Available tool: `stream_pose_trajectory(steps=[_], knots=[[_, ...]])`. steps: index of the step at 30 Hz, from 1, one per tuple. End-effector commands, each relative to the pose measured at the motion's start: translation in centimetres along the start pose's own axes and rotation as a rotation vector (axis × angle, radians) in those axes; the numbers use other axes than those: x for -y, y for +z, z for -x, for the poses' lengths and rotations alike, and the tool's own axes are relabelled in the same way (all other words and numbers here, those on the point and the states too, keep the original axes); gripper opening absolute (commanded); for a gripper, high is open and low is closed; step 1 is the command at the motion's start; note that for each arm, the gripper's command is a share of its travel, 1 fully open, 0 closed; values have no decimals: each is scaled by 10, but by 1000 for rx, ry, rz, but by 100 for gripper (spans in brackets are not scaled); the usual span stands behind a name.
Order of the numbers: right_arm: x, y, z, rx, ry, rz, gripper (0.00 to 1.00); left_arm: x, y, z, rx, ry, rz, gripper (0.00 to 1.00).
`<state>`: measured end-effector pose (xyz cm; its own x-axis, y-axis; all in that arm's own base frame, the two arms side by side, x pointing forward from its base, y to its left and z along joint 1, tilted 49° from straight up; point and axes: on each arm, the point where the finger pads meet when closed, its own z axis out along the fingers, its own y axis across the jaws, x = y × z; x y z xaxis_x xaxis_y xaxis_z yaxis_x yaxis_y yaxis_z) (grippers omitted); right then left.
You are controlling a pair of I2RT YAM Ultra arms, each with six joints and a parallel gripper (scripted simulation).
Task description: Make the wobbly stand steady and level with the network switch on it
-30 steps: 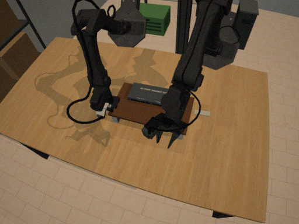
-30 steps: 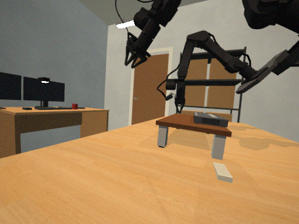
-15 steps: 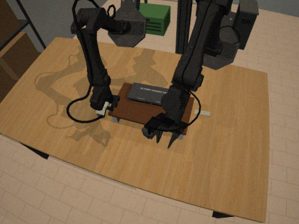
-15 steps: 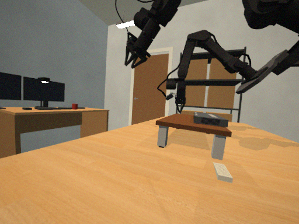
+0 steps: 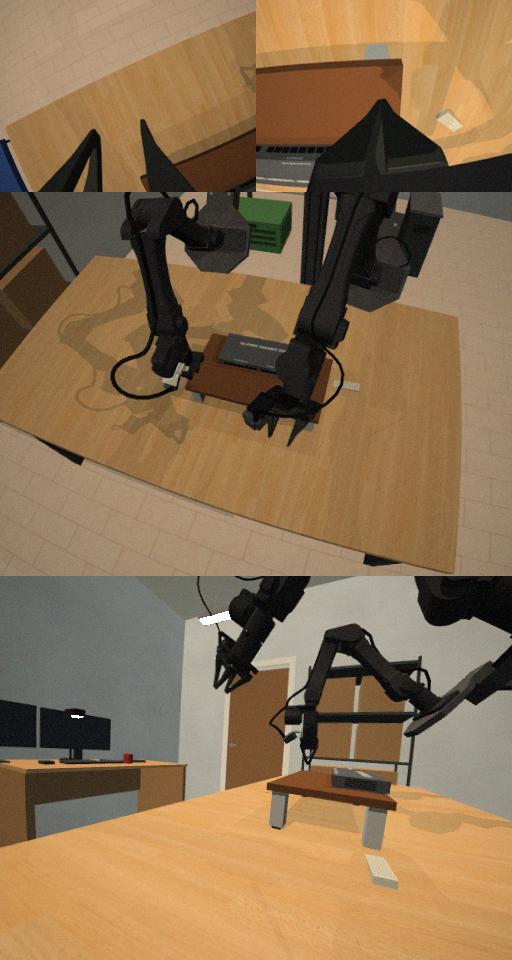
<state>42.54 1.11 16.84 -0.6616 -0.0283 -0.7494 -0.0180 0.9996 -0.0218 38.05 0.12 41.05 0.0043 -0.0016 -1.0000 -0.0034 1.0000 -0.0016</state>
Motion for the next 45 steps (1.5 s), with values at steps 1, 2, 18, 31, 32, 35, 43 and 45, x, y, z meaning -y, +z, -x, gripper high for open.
stream_pose_trajectory(steps=[1,2,18,31,32,35,43,45], knots=[[1,-2,-3,-15,7,-8,0,2,-5,12,29,-9,-12,42],[1,-2,-2,23,6,-8,0,2,-5,12,29,-9,-12,42],[6,-15,17,459,1,-6,0,2,-5,12,29,-9,-12,42],[-1,-4,0,396,-1,11,0,2,-5,12,29,-9,-12,42],[-1,-8,-1,402,-1,10,0,2,-5,12,29,-9,-12,42],[0,-2,2,398,-1,6,0,2,-5,12,29,-9,-12,42],[5,6,4,395,0,-5,0,2,-5,12,29,-9,-12,42],[5,6,4,395,0,-5,0,2,-5,12,29,-9,-12,42]])
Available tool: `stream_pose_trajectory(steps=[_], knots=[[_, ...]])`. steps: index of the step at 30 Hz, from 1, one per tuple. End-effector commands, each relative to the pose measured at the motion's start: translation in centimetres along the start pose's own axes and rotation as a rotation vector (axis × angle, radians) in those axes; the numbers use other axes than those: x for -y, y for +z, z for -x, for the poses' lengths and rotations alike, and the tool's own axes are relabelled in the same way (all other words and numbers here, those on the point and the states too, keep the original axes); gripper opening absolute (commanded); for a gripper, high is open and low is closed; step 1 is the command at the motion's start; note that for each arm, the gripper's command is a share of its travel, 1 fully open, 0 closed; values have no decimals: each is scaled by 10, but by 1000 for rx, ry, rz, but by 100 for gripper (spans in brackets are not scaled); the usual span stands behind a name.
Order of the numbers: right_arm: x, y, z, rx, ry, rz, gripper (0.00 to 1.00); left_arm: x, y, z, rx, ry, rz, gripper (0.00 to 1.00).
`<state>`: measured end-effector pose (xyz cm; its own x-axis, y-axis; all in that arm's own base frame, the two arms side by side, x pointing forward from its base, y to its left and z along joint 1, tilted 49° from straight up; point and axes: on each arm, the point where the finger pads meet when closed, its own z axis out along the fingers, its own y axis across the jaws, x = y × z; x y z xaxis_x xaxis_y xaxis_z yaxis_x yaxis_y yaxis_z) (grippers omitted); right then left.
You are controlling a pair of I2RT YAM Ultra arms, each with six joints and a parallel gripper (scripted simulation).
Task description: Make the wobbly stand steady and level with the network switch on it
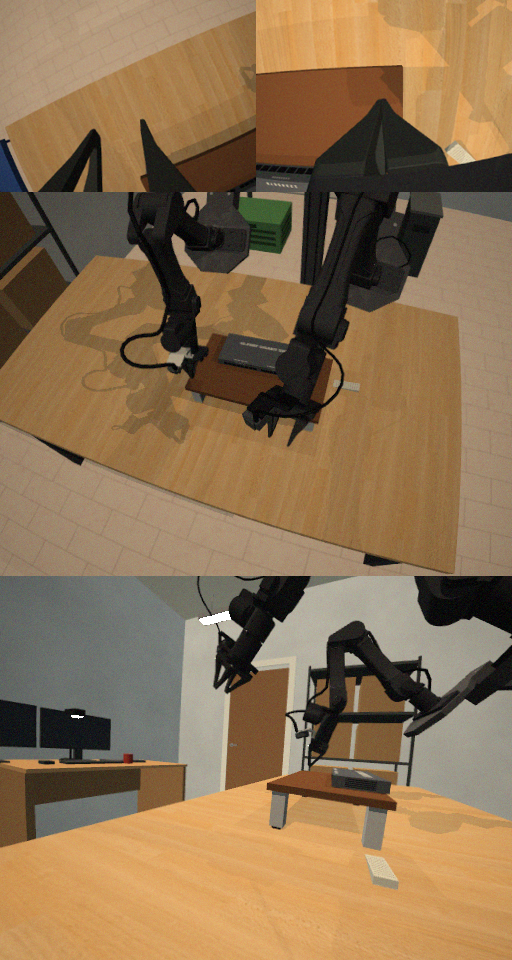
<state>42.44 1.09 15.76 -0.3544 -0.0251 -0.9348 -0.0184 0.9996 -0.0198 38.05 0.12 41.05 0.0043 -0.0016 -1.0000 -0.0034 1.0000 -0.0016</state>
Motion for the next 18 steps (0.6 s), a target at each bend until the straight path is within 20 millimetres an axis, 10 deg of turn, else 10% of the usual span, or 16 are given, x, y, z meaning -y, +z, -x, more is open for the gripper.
stream_pose_trajectory(steps=[1,18], knots=[[2,4,15,41,-2,-2,0,2,-5,12,29,-9,-12,42],[2,19,15,38,-3,-4,0,2,-5,12,29,-9,-12,42]])
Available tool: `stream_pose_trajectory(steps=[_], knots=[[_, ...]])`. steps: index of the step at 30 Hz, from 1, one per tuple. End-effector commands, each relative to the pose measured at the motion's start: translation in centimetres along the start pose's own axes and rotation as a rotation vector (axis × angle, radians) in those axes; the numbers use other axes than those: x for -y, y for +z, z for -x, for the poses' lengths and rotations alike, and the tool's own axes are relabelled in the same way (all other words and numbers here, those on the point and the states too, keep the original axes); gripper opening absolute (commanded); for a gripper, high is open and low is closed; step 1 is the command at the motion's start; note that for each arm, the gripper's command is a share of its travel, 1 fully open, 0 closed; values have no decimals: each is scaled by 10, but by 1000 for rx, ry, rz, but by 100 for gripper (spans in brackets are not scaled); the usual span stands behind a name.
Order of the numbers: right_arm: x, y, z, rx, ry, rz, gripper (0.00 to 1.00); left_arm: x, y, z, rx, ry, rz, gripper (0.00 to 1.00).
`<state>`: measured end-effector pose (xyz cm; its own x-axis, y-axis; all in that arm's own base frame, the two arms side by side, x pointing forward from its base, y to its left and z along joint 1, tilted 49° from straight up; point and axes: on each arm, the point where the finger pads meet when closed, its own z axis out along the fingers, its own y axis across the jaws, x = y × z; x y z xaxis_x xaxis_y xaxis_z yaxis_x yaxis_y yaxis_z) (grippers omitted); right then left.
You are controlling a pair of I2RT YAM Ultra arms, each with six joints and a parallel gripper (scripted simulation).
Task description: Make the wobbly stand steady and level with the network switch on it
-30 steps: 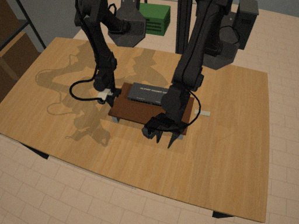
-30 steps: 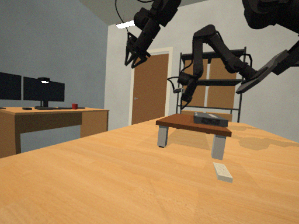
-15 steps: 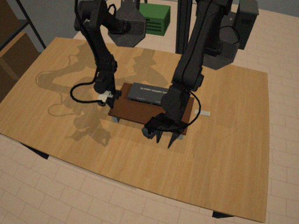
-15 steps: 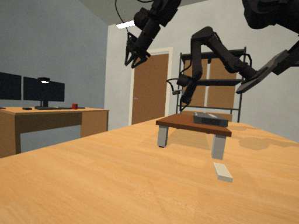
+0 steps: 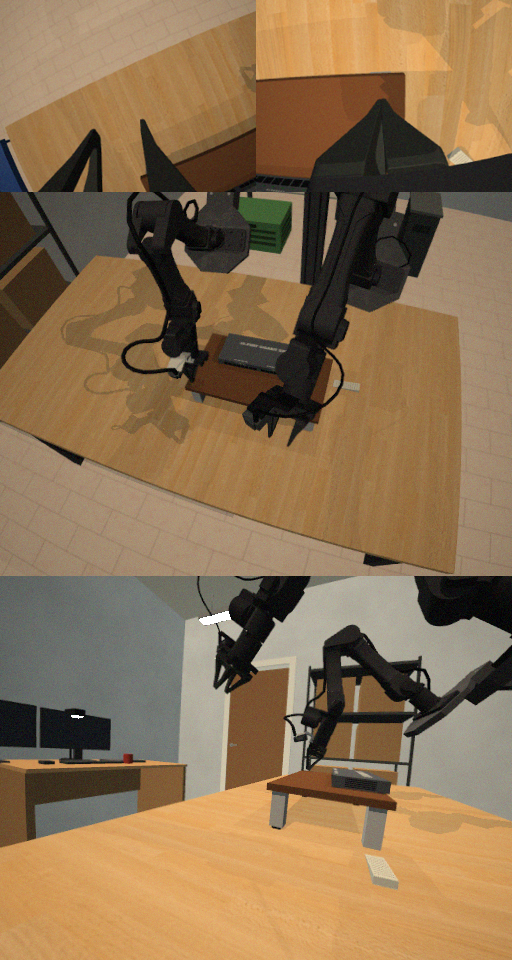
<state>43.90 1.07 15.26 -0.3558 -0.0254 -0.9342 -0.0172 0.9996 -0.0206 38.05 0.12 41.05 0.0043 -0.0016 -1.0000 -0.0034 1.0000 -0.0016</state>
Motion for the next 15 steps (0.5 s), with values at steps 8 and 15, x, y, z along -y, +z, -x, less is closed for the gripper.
stream_pose_trajectory(steps=[8,15], knots=[[1,4,-24,-70,-1,-4,0,2,-5,12,29,-9,-12,42],[0,-4,-11,-25,-8,1,0,2,-5,12,29,-9,-12,42]])
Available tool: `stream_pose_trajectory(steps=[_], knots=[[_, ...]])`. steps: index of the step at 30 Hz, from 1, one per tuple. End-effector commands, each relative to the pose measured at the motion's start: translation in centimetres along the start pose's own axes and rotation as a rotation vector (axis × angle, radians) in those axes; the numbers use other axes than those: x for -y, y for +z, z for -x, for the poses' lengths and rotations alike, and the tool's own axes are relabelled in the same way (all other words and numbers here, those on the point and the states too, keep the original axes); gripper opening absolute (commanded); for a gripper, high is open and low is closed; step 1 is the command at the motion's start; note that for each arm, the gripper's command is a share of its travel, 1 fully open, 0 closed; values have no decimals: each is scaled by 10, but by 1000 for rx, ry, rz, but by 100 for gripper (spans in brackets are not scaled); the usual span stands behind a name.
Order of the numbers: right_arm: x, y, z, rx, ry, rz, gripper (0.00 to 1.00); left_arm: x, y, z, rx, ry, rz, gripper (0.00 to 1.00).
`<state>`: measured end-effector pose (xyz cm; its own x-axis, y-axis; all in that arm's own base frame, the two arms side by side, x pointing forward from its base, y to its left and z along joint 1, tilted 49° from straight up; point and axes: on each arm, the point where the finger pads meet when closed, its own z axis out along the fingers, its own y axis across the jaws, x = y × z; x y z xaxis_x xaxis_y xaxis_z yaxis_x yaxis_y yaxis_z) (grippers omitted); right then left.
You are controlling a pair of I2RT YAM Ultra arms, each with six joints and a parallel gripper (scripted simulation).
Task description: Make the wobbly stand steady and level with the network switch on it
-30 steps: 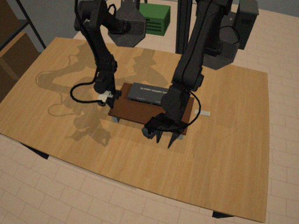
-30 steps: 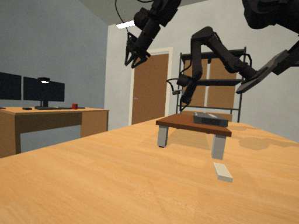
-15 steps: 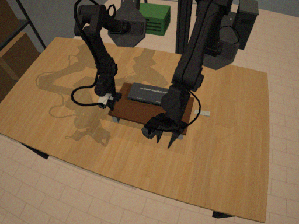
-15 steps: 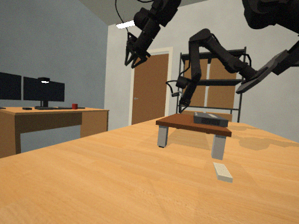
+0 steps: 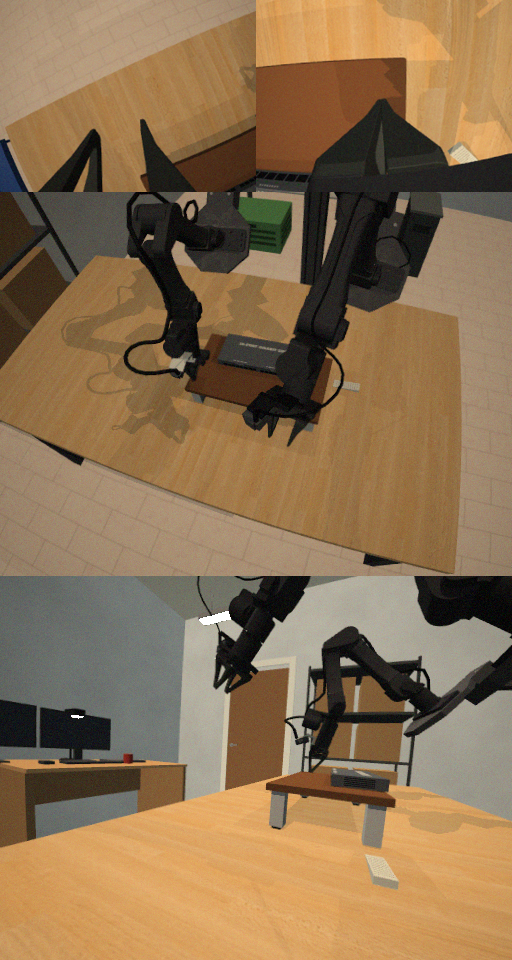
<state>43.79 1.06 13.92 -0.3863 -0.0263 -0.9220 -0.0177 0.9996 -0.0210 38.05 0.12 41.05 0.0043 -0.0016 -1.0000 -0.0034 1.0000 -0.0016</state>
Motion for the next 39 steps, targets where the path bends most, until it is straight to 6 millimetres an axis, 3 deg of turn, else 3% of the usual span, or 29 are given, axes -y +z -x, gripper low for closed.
stream_pose_trajectory(steps=[1,2,3,11,18,20,21,23,30,39], knots=[[0,-8,2,8,-7,0,0,2,-5,12,29,-9,-12,42],[0,-10,12,25,-4,-1,0,2,-5,12,29,-9,-12,42],[-1,-14,1,4,-8,1,0,2,-5,12,29,-9,-12,42],[-5,-35,4,10,-6,5,0,2,-5,12,29,-9,-12,42],[1,-35,-2,-2,2,-4,0,2,-5,12,29,-9,-12,42],[1,-37,27,63,3,-5,0,2,-5,12,29,-9,-12,42],[1,-25,-12,-9,2,-3,0,2,-5,12,29,-9,-12,42],[1,-26,2,52,-1,2,0,2,-5,12,29,-9,-12,42],[2,-28,21,246,-6,1,0,2,-5,12,29,-9,-12,42],[5,-37,20,362,-2,-6,0,2,-5,12,29,-9,-12,42]])
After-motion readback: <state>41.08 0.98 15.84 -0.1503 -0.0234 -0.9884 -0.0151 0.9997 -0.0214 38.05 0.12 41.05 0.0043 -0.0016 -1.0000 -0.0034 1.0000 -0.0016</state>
